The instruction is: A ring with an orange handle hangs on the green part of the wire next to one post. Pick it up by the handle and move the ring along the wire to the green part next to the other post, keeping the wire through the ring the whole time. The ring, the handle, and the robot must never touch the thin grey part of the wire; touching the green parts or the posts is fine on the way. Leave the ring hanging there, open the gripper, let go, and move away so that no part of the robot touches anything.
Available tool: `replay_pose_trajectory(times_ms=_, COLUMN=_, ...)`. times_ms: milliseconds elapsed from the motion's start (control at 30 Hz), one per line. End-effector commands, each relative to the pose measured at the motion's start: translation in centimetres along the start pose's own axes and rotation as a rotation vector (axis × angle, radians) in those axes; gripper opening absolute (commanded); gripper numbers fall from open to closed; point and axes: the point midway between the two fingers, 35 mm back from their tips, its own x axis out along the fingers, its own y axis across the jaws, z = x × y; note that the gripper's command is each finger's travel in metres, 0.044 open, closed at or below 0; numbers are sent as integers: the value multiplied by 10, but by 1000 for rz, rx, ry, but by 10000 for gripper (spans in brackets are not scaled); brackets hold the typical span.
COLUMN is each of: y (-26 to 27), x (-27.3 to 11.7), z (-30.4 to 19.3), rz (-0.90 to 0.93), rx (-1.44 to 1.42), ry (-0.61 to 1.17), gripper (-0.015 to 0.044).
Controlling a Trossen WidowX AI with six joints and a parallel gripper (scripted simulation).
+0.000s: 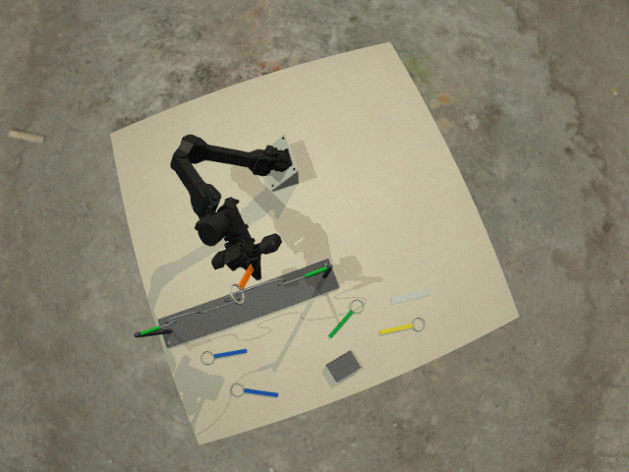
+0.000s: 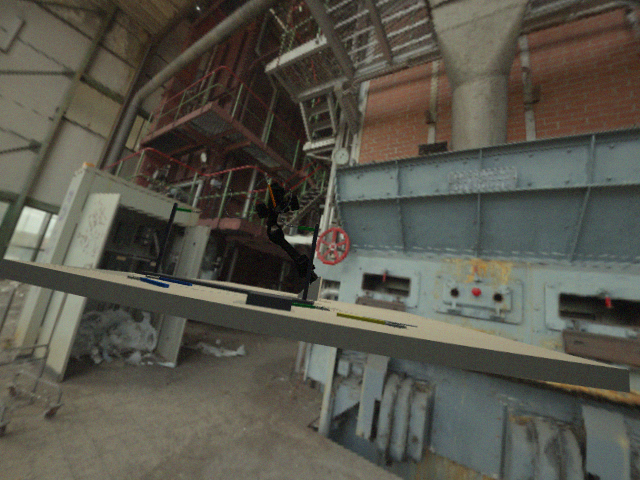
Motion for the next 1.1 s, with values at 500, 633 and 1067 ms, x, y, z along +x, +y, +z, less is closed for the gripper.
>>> replay_pose_trajectory(times_ms=500, y=-7, x=0, z=1, rz=-112, rx=-214, ry=-30, gripper=-150)
replay_pose_trajectory(times_ms=633, y=-9, x=0, z=1, rz=-136, rx=-257, ry=-36, gripper=-150)
replay_pose_trajectory(times_ms=1067, y=-14, x=0, z=3, rz=-214, rx=-399, ry=-55, gripper=-150)
